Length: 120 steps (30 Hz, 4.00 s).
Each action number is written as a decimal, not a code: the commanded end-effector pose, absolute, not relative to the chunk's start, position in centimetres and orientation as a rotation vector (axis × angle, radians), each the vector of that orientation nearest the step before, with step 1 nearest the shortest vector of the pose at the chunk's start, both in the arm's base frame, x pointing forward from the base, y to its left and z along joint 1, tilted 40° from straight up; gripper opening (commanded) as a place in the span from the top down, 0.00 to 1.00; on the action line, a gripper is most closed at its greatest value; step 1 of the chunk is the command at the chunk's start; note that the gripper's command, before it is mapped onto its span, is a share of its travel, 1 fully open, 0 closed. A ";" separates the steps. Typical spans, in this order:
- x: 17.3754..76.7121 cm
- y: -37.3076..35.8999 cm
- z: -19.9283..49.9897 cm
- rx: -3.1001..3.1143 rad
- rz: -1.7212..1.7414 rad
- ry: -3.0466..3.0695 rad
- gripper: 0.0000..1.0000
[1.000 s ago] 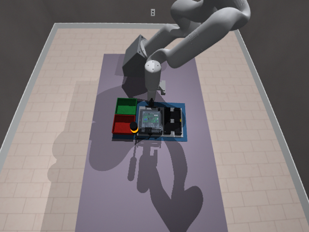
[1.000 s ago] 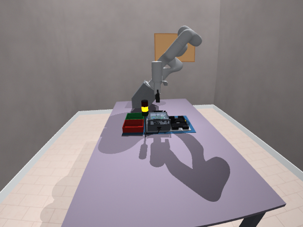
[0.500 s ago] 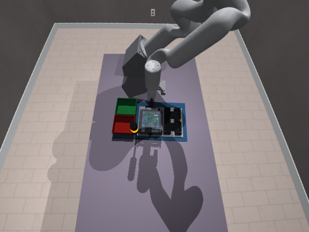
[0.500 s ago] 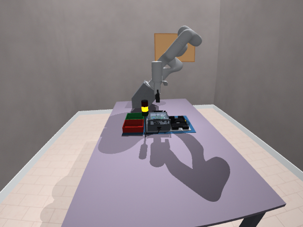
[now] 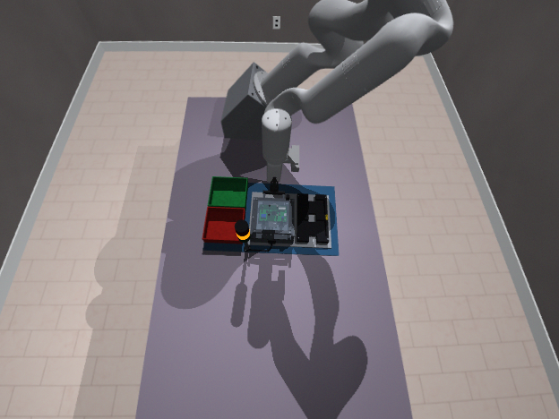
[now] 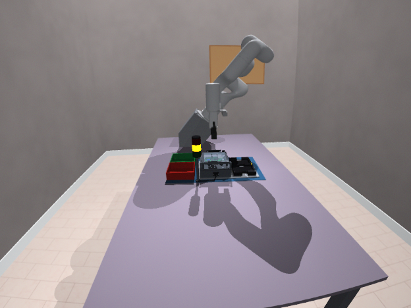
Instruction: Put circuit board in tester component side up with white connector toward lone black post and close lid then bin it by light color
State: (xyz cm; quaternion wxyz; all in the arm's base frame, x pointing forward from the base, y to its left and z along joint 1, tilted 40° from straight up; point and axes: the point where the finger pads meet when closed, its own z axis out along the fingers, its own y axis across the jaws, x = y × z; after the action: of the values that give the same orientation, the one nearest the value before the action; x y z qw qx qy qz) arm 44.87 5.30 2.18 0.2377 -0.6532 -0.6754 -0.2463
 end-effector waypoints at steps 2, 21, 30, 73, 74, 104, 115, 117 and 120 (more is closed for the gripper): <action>44.9 5.3 2.2 -1.791 -0.676 -1.851 0.00; 44.9 5.3 2.2 -1.791 -0.676 -1.851 0.00; 44.9 5.3 2.2 -1.791 -0.676 -1.851 1.00; 44.9 5.2 2.2 -1.791 -0.676 -1.851 1.00; 44.9 5.2 2.3 -1.791 -0.676 -1.851 1.00; 44.9 4.4 3.2 -1.793 -0.675 -1.848 1.00; 44.9 4.4 3.2 -1.857 -0.645 -1.765 1.00; 44.9 4.4 3.2 -1.886 -0.630 -1.725 1.00; 44.9 4.4 3.2 -1.939 -0.602 -1.649 1.00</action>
State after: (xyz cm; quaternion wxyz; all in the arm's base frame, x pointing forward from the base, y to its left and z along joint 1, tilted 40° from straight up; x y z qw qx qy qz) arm 44.86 4.46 3.19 0.2515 -0.6932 -0.6342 -0.2325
